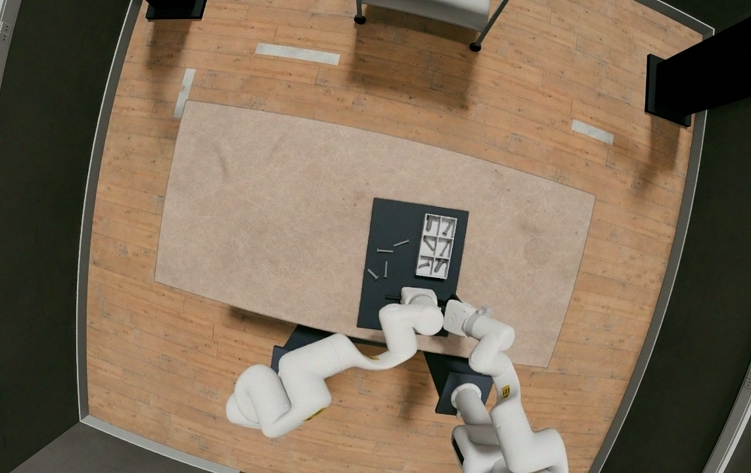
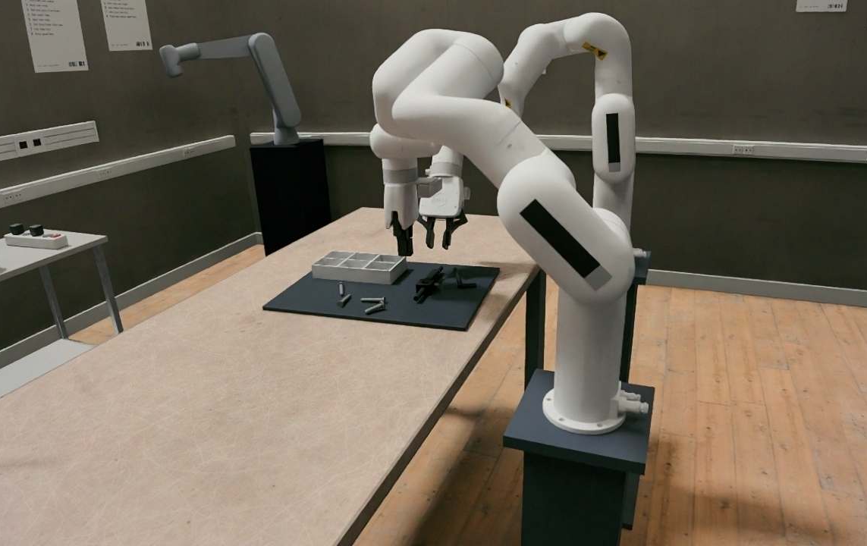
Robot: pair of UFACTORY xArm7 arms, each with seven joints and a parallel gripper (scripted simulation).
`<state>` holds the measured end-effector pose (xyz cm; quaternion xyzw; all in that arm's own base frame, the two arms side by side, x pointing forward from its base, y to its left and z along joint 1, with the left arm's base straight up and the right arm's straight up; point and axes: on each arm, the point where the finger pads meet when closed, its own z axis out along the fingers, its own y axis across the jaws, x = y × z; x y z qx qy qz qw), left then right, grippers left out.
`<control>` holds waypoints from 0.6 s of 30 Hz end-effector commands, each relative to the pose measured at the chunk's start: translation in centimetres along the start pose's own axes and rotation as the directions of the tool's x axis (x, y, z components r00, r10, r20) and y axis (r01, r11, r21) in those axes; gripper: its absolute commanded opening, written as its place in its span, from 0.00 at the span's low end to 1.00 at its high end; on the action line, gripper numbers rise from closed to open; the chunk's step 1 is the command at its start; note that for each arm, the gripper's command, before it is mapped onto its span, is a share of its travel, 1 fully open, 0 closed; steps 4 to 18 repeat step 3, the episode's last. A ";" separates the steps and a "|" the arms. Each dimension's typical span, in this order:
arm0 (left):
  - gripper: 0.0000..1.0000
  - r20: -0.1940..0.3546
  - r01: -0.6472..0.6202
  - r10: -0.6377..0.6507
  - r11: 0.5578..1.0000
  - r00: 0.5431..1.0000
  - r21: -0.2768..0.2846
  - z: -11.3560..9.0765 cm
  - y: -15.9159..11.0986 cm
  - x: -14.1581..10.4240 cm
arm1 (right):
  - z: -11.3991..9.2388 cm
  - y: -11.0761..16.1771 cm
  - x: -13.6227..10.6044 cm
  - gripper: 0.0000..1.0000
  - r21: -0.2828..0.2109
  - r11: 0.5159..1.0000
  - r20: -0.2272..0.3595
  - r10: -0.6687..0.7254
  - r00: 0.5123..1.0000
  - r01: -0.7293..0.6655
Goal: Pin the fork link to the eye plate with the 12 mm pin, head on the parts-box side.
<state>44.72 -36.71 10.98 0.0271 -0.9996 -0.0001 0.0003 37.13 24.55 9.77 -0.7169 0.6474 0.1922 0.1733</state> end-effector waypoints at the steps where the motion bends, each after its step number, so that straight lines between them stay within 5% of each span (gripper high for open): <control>1: 0.00 0.003 0.000 0.000 1.000 1.000 0.003 -0.2 -0.1 -0.1 | -0.1 -0.1 -0.1 0.35 0.003 1.000 0.001 -0.002 1.000 0.002; 18: 0.00 0.003 0.000 0.000 1.000 1.000 0.003 -0.2 -0.1 -0.1 | -0.1 -0.1 -0.1 0.35 0.003 1.000 0.001 -0.002 1.000 0.002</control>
